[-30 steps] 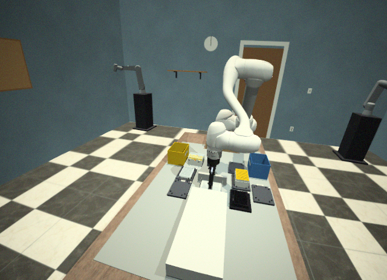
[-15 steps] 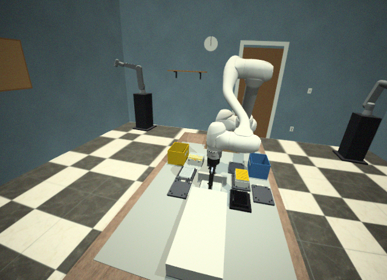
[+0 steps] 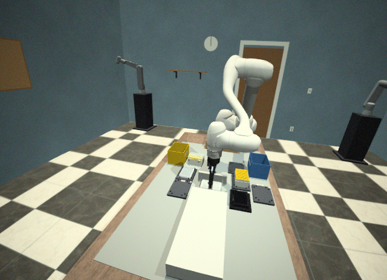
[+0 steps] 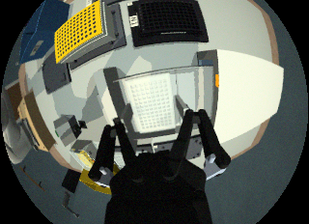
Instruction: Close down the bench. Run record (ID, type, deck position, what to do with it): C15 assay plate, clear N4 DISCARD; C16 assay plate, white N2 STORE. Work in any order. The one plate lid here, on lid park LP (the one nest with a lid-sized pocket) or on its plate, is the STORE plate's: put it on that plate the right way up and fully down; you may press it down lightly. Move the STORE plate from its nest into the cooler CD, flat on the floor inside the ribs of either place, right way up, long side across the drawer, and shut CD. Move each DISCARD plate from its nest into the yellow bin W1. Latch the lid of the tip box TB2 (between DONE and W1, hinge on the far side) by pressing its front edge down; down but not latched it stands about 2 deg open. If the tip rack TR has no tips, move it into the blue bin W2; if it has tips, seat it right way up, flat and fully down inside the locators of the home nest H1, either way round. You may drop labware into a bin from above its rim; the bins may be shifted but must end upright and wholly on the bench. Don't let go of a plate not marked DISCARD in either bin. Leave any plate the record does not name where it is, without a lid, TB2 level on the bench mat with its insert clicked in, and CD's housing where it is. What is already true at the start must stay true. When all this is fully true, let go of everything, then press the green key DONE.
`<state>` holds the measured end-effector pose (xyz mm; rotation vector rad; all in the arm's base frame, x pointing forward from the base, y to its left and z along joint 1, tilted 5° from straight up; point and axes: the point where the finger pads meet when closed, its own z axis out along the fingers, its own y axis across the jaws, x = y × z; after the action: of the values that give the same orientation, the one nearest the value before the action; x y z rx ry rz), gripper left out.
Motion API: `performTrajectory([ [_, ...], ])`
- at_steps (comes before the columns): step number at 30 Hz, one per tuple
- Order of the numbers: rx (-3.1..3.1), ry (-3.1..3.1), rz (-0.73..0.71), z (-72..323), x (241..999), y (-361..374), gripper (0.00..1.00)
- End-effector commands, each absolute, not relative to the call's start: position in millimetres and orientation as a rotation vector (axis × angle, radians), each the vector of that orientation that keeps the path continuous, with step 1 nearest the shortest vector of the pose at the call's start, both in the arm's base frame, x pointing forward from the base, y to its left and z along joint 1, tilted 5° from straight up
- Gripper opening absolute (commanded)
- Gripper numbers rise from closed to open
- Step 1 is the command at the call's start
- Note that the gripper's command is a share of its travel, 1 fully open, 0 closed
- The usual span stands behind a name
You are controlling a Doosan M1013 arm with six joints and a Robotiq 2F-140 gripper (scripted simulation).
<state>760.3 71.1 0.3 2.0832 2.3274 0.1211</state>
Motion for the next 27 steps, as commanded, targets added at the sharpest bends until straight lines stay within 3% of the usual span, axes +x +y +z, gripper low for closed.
performTrajectory([
  [1, 2.083, 2.328, 0.121, 0, 758, 71, 0.66],
  [27, 2.083, 2.328, 0.121, 11, 757, 70, 0.66],
])
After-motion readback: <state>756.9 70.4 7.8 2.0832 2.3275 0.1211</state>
